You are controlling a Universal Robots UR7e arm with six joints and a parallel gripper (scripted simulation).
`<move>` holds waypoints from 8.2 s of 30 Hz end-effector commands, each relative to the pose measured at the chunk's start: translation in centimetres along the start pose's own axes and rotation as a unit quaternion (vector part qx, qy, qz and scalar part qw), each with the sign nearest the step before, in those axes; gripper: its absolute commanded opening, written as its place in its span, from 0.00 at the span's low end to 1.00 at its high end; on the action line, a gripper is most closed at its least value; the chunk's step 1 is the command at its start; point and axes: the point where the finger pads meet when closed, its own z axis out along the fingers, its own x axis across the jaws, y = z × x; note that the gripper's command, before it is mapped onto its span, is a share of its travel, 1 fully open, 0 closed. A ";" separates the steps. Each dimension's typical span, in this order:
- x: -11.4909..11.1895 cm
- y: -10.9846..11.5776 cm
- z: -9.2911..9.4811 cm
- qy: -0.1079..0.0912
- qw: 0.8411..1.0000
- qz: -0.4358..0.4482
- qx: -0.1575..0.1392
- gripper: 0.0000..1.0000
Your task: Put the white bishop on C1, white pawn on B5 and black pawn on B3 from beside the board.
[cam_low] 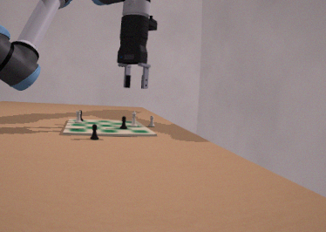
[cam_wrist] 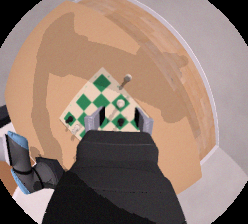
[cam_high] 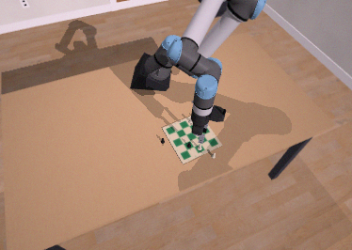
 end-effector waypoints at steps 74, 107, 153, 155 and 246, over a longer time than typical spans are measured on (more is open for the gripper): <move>-1.4 -2.9 0.5 0.000 0.755 -0.656 -0.002 1.00; 0.5 -5.2 1.4 -0.001 0.204 -0.979 -0.001 1.00; 1.8 -7.1 1.8 0.000 -0.057 -0.998 0.000 0.68; 1.8 -7.1 1.8 0.000 -0.057 -0.998 0.000 0.68; 1.8 -7.2 7.0 0.000 -0.057 -0.998 -0.001 0.68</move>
